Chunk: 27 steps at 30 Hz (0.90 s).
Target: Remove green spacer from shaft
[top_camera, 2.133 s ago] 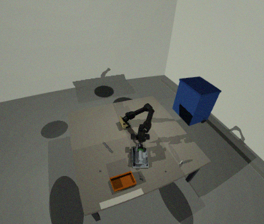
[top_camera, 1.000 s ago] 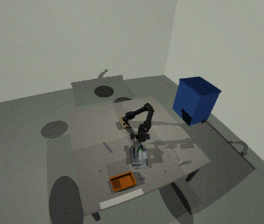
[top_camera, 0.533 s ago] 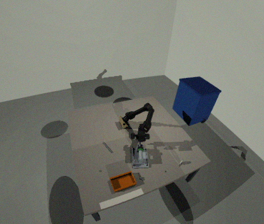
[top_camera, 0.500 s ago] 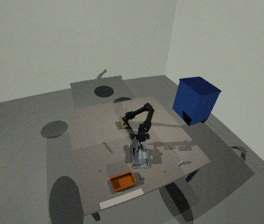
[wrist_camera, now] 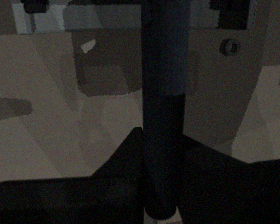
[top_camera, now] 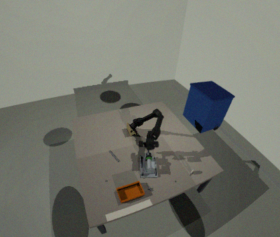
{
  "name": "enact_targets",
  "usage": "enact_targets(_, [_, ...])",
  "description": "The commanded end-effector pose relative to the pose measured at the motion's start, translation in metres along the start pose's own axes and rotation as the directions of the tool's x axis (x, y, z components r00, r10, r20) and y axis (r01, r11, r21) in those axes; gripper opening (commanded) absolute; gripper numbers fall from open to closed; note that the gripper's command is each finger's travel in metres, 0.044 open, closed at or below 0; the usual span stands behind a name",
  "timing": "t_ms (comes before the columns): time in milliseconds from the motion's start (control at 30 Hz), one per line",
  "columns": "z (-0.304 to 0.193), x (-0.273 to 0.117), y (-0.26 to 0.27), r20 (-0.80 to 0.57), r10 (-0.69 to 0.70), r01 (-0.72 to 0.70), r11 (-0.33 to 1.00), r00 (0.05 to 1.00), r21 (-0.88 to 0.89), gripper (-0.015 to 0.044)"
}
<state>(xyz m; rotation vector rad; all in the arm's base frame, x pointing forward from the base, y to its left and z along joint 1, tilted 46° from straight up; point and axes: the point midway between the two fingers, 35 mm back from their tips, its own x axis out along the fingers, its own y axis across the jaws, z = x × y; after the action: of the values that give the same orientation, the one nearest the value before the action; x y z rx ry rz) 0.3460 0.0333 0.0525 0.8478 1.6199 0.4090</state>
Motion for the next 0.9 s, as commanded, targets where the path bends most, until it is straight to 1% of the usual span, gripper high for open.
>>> enact_targets(0, [-0.0008,-0.0001,0.0008,-0.001,0.004,-0.004,1.000,1.000,0.001,0.0000])
enact_targets(867, [-0.0035,-0.0001,0.0007,-0.001,0.004,-0.004,1.000,1.000,0.001,0.0000])
